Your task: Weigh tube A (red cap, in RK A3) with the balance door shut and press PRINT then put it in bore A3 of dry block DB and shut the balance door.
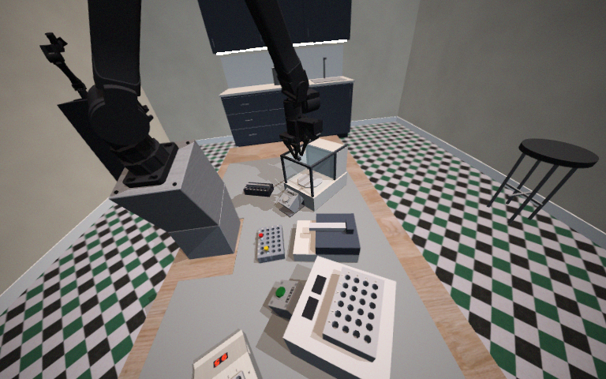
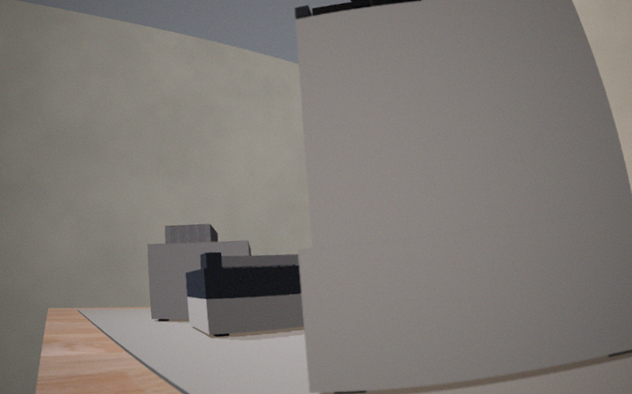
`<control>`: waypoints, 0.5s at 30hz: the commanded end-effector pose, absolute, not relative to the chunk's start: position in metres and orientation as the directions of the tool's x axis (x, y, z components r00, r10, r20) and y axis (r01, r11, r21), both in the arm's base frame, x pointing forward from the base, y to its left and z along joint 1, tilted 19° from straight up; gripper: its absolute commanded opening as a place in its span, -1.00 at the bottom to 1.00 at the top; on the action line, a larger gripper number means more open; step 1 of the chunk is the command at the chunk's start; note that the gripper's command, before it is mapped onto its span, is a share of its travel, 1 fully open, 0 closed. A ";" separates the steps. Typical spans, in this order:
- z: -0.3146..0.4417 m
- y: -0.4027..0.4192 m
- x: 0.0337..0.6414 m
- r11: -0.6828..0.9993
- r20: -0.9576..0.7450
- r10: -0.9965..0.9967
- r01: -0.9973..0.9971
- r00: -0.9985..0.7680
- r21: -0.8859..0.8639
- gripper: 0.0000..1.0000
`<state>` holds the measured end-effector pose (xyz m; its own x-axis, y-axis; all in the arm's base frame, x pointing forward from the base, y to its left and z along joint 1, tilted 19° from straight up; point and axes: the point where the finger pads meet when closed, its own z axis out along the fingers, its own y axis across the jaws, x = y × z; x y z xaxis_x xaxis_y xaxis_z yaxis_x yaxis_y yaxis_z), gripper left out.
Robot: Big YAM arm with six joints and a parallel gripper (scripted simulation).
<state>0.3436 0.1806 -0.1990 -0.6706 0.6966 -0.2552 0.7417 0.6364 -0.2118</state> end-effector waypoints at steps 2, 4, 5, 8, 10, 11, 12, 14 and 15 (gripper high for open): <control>-0.196 0.186 0.352 0.640 -0.259 0.698 0.744 -0.668 -0.192 -0.40; -0.196 0.186 0.352 0.640 -0.259 0.698 0.744 -0.668 -0.192 -0.40; -0.196 0.186 0.352 0.640 -0.259 0.698 0.744 -0.668 -0.192 -0.40; -0.196 0.186 0.352 0.640 -0.259 0.698 0.744 -0.668 -0.192 -0.40; -0.196 0.186 0.352 0.640 -0.259 0.698 0.744 -0.668 -0.192 -0.40; -0.196 0.186 0.352 0.640 -0.259 0.698 0.744 -0.668 -0.192 -0.40; -0.196 0.186 0.352 0.640 -0.259 0.698 0.744 -0.668 -0.192 -0.40; -0.196 0.186 0.352 0.640 -0.259 0.698 0.744 -0.668 -0.192 -0.40; -0.196 0.186 0.352 0.640 -0.259 0.698 0.744 -0.668 -0.192 -0.40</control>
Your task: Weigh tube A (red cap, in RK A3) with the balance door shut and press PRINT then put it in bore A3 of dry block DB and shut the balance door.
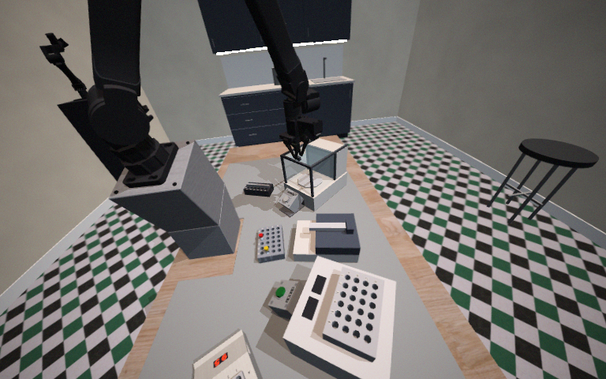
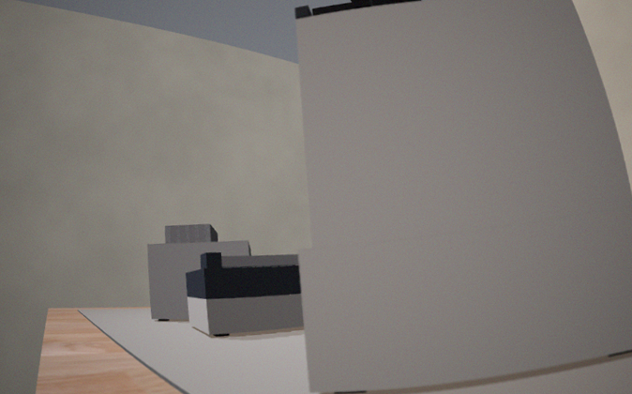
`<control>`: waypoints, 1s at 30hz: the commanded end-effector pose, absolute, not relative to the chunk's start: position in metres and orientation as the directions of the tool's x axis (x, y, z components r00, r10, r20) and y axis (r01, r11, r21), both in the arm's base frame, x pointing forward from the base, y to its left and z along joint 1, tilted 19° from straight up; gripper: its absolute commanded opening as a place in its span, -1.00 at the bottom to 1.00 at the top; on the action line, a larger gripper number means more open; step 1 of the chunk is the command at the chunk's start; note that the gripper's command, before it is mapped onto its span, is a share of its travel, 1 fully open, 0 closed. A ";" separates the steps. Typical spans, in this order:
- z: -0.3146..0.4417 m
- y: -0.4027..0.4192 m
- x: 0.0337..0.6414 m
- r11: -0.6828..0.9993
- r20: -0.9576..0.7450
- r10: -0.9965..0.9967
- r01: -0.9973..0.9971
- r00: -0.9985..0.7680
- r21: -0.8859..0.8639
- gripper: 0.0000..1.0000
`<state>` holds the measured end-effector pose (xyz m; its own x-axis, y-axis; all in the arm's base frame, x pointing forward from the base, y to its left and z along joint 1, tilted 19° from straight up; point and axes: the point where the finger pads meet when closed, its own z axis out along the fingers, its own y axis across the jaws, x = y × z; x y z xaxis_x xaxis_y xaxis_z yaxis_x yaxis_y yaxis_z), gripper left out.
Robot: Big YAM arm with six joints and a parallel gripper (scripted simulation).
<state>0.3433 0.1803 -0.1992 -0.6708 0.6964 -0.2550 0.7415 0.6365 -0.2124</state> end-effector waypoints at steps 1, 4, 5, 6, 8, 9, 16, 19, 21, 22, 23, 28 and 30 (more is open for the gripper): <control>-0.196 0.186 0.352 0.640 -0.259 0.698 0.744 -0.668 -0.192 -0.40; -0.196 0.186 0.352 0.640 -0.259 0.698 0.744 -0.668 -0.192 -0.40; -0.196 0.186 0.352 0.640 -0.259 0.698 0.744 -0.668 -0.192 -0.40; -0.196 0.186 0.352 0.640 -0.259 0.698 0.744 -0.668 -0.192 -0.40; -0.196 0.186 0.352 0.640 -0.259 0.698 0.744 -0.668 -0.192 -0.40; -0.196 0.186 0.352 0.640 -0.259 0.698 0.744 -0.668 -0.192 -0.40; -0.196 0.186 0.352 0.640 -0.259 0.698 0.744 -0.668 -0.192 -0.40; -0.196 0.186 0.352 0.640 -0.259 0.698 0.744 -0.668 -0.192 -0.40; -0.196 0.186 0.352 0.640 -0.259 0.698 0.744 -0.668 -0.192 -0.40; -0.196 0.186 0.352 0.640 -0.259 0.698 0.744 -0.668 -0.192 -0.40; -0.196 0.186 0.352 0.640 -0.259 0.698 0.744 -0.668 -0.192 -0.40; -0.196 0.186 0.352 0.640 -0.259 0.698 0.744 -0.668 -0.192 -0.40; -0.196 0.186 0.352 0.640 -0.259 0.698 0.744 -0.668 -0.192 -0.88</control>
